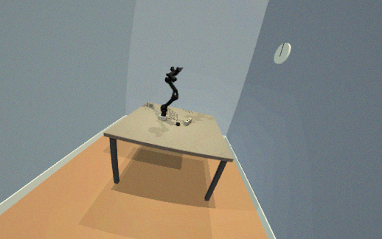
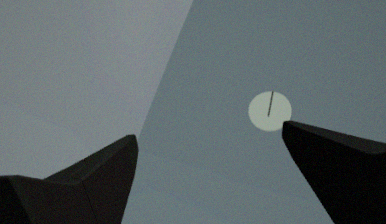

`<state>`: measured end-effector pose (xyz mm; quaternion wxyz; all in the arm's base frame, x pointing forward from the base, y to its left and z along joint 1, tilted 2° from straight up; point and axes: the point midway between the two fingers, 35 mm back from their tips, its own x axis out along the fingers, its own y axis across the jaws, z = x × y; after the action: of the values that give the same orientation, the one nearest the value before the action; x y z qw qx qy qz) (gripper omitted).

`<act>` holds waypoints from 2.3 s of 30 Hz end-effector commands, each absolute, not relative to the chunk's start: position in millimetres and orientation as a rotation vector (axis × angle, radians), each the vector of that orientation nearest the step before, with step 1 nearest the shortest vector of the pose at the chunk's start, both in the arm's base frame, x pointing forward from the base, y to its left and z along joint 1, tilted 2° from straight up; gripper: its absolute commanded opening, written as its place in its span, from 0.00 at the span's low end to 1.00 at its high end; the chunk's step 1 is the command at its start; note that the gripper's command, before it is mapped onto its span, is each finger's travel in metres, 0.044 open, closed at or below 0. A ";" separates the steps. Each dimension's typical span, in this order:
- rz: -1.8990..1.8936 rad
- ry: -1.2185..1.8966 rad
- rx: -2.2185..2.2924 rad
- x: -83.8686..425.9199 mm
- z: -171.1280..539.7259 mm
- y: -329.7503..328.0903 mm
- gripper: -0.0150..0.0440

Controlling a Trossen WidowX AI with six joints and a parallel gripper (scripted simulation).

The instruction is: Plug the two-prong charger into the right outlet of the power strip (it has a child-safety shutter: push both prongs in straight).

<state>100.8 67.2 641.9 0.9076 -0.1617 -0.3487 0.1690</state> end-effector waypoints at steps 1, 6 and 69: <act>0.347 -0.721 -0.335 100.5 642.0 67.3 0.98; 0.309 -0.750 -0.360 92.7 645.6 71.1 1.00; 0.093 -0.943 -0.825 88.5 623.4 209.8 1.00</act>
<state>84.3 201.3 629.1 0.8132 -0.3762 -0.4422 0.0400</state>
